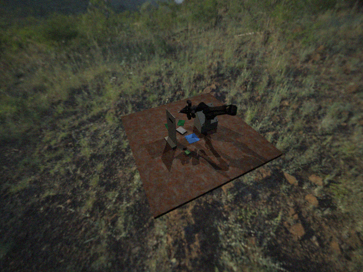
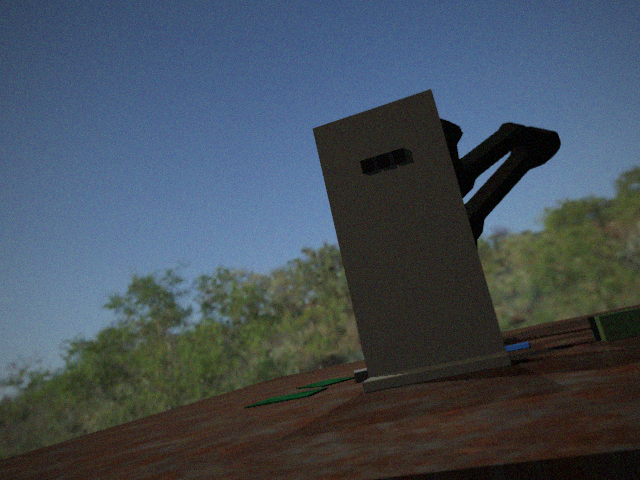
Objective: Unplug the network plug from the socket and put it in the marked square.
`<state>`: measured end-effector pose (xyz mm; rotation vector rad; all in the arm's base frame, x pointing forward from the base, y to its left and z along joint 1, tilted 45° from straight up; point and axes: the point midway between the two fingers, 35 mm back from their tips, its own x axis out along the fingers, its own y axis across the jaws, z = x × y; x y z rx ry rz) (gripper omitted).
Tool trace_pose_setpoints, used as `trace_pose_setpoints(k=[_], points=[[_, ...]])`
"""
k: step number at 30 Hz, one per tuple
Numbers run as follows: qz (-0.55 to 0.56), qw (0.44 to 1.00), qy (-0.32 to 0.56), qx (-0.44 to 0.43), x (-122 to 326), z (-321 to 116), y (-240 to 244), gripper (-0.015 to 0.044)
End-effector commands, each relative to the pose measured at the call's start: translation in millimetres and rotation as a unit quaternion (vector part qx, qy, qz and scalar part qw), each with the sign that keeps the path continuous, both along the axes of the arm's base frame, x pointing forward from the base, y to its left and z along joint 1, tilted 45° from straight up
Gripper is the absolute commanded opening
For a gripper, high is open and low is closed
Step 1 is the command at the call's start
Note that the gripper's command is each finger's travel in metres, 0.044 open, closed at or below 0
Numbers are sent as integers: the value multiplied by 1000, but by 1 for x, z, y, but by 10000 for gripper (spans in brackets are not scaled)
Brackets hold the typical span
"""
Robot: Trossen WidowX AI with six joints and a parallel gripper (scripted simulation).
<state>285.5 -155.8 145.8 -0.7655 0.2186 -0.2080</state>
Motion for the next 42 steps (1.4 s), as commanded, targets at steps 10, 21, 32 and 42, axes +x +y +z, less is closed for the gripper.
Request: trace_pose_setpoints(k=[10,21,32,42], points=[[30,999,24,35,6,-5,20,0],[74,989,80,97,15,-28,59,0],[112,972,144,148,15,-51,100,0],[142,950,208,183,7,-70,136,0]])
